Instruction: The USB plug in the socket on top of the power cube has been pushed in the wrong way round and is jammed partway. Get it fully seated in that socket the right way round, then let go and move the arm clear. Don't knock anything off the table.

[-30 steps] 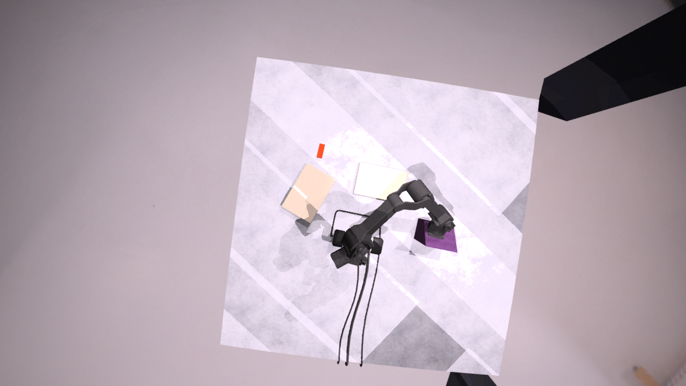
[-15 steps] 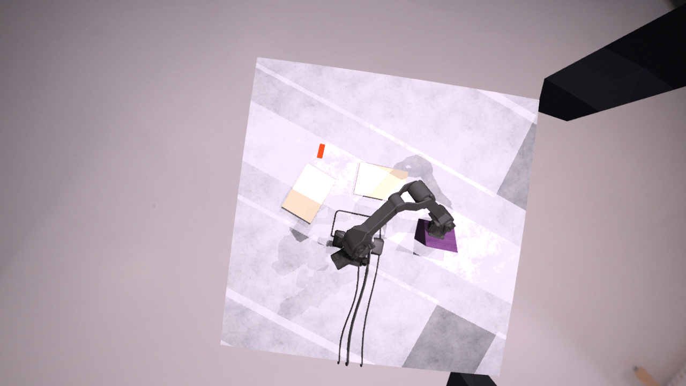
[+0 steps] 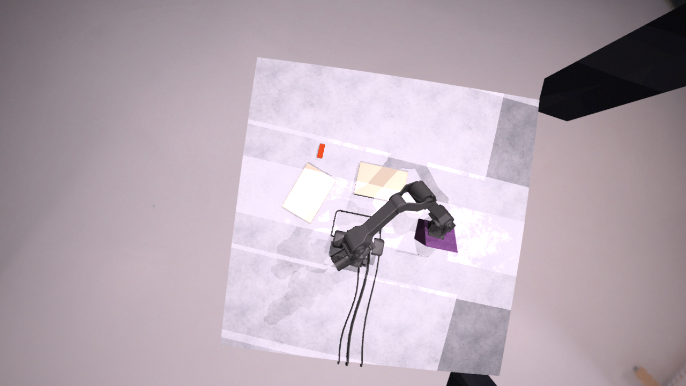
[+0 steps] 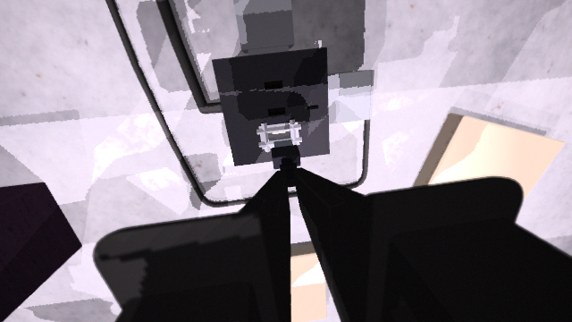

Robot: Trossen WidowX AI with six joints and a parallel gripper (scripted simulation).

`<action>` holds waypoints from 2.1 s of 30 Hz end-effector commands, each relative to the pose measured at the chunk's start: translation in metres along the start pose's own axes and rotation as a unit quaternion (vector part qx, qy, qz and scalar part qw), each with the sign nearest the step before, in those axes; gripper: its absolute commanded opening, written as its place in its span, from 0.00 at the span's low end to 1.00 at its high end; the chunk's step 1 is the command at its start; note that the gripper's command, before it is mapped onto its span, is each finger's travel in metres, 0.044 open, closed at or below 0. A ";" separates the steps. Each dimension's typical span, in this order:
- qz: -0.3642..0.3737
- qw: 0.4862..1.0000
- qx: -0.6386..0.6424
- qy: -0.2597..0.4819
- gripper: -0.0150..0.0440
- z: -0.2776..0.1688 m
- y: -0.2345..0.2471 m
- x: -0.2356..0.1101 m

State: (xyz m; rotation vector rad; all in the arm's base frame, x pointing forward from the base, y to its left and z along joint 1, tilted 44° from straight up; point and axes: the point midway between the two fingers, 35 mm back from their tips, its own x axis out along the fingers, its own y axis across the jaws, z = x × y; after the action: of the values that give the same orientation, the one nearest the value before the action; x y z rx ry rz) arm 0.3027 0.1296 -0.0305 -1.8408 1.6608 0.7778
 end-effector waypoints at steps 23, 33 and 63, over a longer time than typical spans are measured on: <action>0.000 0.974 0.227 0.000 0.25 0.000 0.000 -0.001; 0.000 0.936 0.352 0.000 0.25 0.000 0.000 -0.001; 0.000 0.730 0.684 0.000 0.25 0.000 0.000 -0.001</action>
State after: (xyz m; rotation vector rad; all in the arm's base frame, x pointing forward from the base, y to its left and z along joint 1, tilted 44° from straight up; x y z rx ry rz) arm 0.3026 0.1306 -0.0293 -0.7710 1.4856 -0.4228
